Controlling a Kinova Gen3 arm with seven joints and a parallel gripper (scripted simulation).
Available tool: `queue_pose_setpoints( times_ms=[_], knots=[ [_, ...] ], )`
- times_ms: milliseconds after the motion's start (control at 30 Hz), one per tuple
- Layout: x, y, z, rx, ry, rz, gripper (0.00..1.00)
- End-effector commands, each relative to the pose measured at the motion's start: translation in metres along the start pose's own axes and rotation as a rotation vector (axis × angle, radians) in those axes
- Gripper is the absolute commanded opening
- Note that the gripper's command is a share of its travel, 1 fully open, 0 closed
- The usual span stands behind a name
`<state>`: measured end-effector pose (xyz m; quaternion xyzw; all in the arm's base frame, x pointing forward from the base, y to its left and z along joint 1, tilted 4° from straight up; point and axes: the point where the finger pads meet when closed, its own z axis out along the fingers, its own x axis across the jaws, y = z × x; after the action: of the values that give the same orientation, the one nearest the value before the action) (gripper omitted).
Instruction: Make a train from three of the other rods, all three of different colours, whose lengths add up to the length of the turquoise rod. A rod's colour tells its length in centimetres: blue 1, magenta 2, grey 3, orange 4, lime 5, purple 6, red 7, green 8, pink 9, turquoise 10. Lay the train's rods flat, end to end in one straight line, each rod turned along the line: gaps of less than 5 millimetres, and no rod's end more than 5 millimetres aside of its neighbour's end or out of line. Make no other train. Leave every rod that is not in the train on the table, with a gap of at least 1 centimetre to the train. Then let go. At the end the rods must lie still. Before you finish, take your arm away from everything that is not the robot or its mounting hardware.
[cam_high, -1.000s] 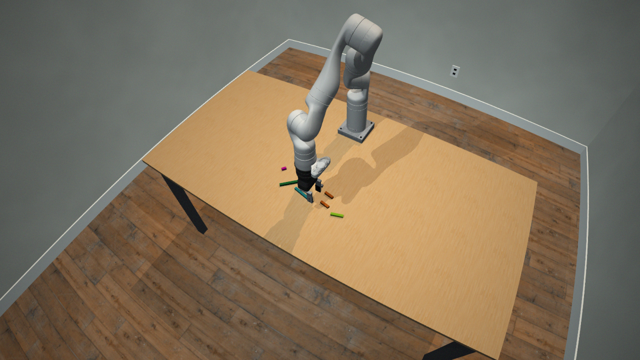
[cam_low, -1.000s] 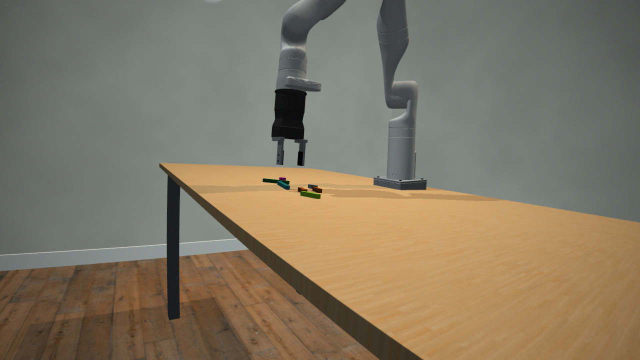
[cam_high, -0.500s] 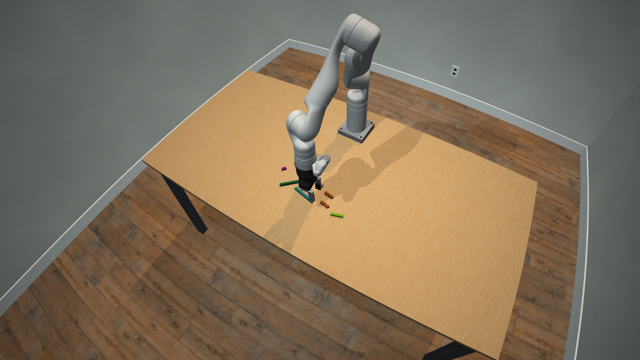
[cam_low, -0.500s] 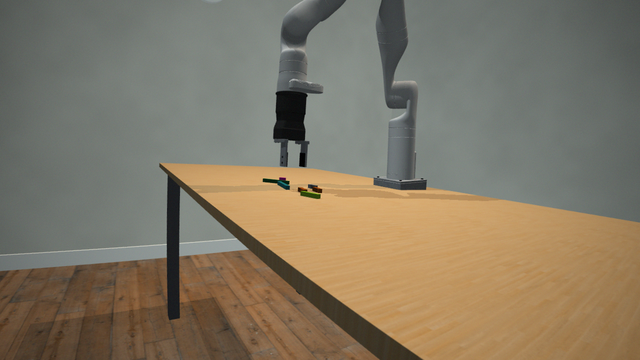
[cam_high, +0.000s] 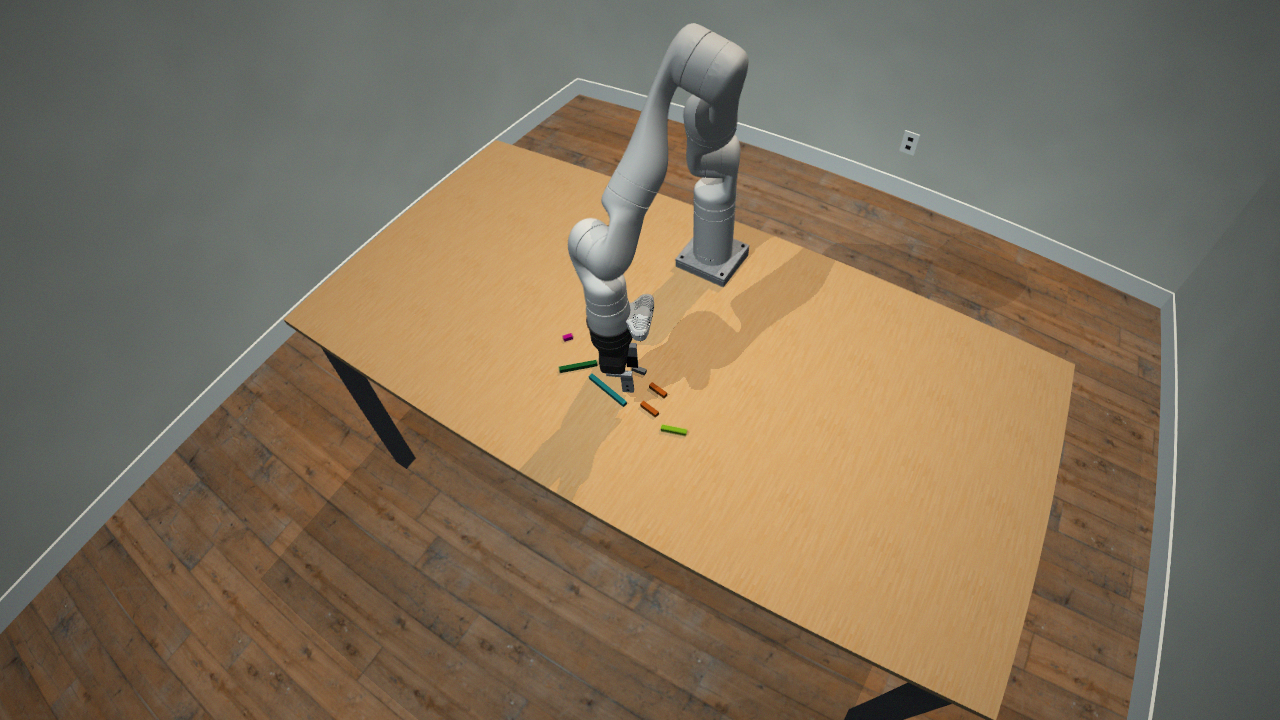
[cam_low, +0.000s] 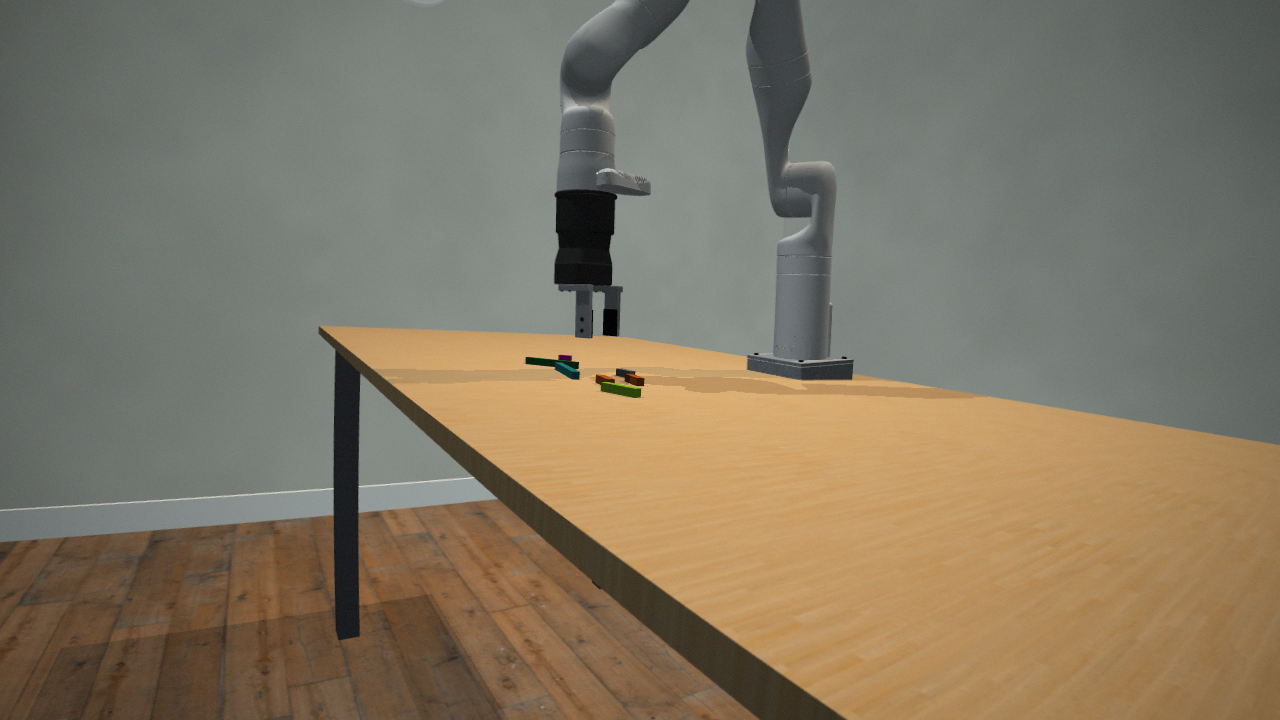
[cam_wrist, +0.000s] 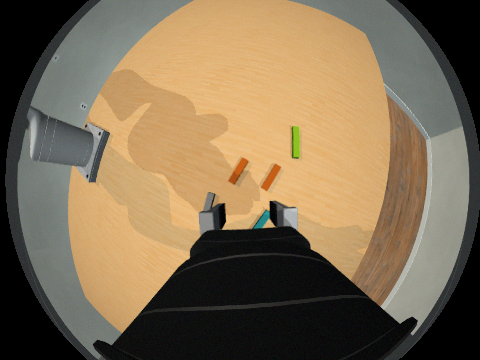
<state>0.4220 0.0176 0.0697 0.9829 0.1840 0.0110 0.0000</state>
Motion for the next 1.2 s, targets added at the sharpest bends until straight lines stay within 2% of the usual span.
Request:
queue_pose_setpoints(
  times_ms=[0,400,467,967,1033,1167],
  knots=[
    [-0.008,0.006,0.0,-0.002,-0.001,-0.075,1.0],
    [-0.041,0.019,0.003,0.012,-0.015,-0.521,1.0],
    [-0.041,0.019,0.003,0.012,-0.015,-0.521,1.0],
    [-0.072,0.041,0.002,0.013,-0.008,-1.141,1.0],
    [-0.072,0.041,0.002,0.013,-0.008,-1.141,1.0],
    [-0.077,0.047,0.001,0.007,-0.004,-1.296,1.0]
  ],
)
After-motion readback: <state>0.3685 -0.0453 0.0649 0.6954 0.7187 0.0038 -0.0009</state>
